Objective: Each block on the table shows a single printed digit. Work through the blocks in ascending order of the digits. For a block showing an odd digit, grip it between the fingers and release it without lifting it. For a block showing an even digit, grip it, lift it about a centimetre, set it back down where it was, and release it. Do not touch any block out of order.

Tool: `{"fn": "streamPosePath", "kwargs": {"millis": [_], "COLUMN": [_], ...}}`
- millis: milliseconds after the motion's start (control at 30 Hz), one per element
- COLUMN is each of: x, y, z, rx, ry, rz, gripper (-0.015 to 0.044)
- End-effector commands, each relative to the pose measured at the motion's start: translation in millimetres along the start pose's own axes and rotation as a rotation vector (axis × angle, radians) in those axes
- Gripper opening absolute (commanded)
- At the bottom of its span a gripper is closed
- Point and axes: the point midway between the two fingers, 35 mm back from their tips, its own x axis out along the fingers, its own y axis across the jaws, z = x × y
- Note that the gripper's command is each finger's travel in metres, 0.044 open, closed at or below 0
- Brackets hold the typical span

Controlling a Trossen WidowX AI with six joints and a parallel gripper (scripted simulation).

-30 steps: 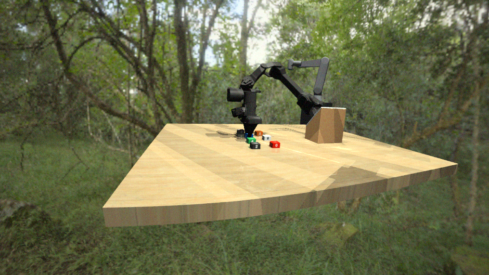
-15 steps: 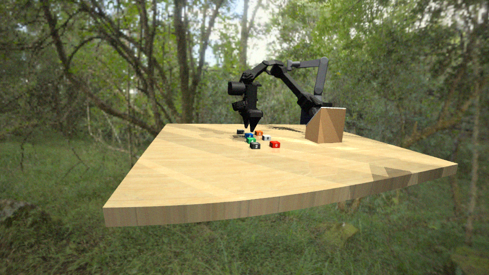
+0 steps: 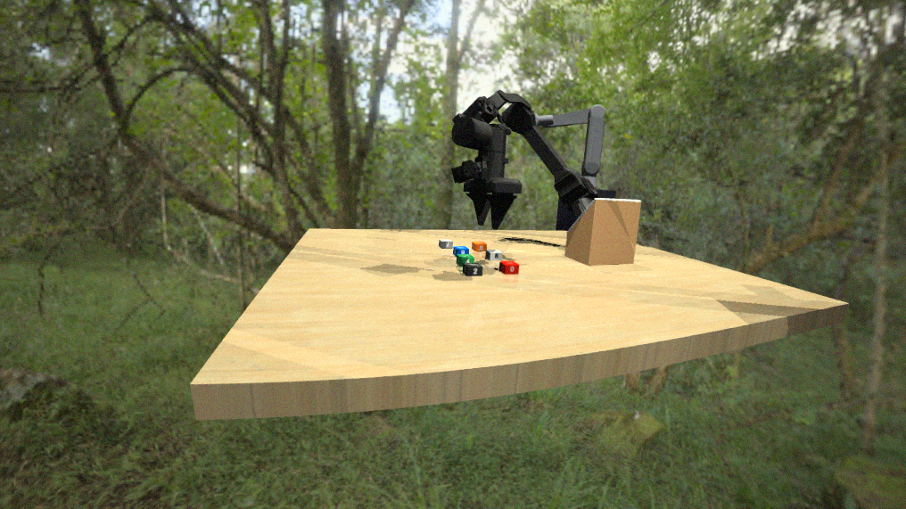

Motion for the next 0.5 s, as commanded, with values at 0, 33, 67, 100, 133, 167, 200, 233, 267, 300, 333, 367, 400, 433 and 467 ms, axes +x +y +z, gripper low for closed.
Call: {"fn": "streamPosePath", "kwargs": {"millis": [0,33,67,100,133,167,200,233,267,300,333,367,400,433,467], "x": [-16.2,-19.6,-22.6,-24.9,-26.6,-27.7,-28.5,-28.9,-29.0,-29.0,-29.0,-29.0,-29.0,-29.0,-29.0], "y": [61.0,76.1,90.6,102.9,112.6,119.9,125.0,128.0,129.0,129.0,129.0,129.0,129.0,129.0,129.0], "z": [-27.6,-37.1,-47.4,-57.2,-65.6,-72.5,-77.4,-80.5,-81.5,-81.5,-81.5,-81.5,-81.5,-81.5,-81.5], "rx": [-0.007,-0.007,-0.006,-0.005,-0.004,-0.003,-0.001,-0.001,0.000,0.000,0.000,0.000,0.000,0.000,0.000], "ry": [0.010,0.013,0.016,0.017,0.018,0.019,0.019,0.019,0.019,0.019,0.019,0.019,0.019,0.019,0.019], "rz": [-0.002,-0.008,-0.015,-0.023,-0.031,-0.038,-0.043,-0.046,-0.047,-0.047,-0.047,-0.047,-0.047,-0.047,-0.047], "gripper": [0.0400,0.0400,0.0400,0.0400,0.0400,0.0400,0.0400,0.0400,0.0400,0.0400,0.0400,0.0400,0.0400,0.0400,0.0400]}}
